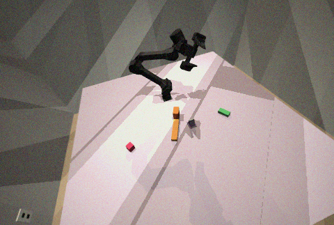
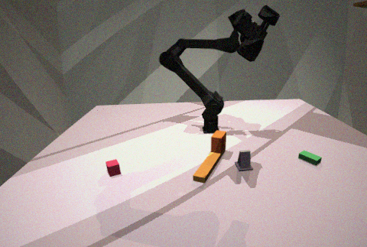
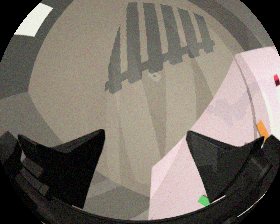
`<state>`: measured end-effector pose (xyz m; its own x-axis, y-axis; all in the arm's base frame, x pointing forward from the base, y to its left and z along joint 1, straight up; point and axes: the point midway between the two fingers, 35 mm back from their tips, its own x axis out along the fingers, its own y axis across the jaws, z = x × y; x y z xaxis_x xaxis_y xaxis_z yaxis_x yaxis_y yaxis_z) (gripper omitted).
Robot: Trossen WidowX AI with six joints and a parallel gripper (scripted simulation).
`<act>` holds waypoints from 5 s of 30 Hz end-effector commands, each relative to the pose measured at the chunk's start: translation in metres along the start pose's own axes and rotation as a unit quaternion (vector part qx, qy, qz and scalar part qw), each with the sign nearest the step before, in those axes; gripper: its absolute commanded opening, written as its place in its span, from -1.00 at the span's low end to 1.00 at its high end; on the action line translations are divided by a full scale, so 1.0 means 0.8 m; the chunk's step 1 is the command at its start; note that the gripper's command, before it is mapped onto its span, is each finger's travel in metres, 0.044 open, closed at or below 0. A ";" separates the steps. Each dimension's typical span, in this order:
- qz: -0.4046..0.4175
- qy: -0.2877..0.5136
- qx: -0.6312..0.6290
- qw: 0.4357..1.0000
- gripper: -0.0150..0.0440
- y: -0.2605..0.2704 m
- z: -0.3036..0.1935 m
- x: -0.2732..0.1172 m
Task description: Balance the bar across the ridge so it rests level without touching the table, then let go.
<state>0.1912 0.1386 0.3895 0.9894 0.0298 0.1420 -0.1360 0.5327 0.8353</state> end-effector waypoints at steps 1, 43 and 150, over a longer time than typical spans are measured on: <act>0.000 0.000 -0.002 1.000 0.78 0.000 0.000 0.001; -0.182 0.170 -0.376 0.893 0.58 -0.131 -0.045 0.130; -0.507 0.551 -0.173 0.640 0.58 -0.484 -0.055 0.025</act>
<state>0.2670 -0.0305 0.0468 0.0238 -0.0067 -0.9997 0.4375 0.8992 0.0043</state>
